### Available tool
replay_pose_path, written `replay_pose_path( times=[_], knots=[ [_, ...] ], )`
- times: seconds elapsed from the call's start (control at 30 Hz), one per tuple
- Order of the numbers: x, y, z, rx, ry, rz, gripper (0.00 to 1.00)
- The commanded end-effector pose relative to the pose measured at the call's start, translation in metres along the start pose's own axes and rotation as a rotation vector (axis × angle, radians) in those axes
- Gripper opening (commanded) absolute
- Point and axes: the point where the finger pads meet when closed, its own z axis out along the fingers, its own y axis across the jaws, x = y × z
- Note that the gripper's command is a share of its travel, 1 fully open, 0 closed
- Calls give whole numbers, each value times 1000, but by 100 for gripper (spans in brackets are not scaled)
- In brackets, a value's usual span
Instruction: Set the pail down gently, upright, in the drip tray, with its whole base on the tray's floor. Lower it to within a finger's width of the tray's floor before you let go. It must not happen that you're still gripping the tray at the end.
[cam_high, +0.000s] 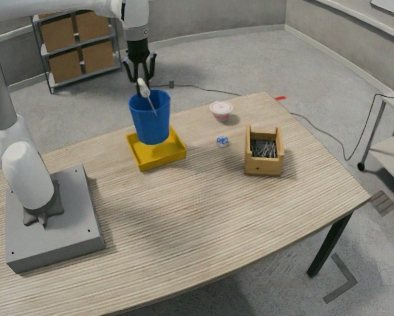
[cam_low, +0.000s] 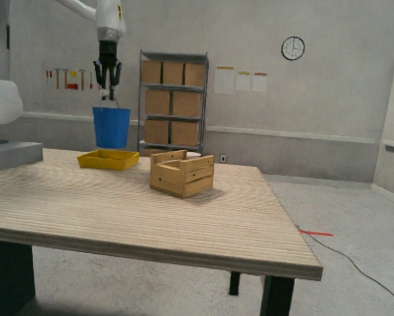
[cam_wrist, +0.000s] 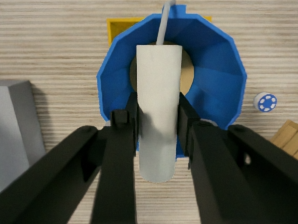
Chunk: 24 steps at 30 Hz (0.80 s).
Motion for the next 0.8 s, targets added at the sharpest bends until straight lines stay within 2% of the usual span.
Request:
replay_pose_path(
  times=[0.0,0.77],
  knots=[
    [4,0,1,-3,3,-1,10],
    [3,-1,17,-1,2,-1,10]
  ],
)
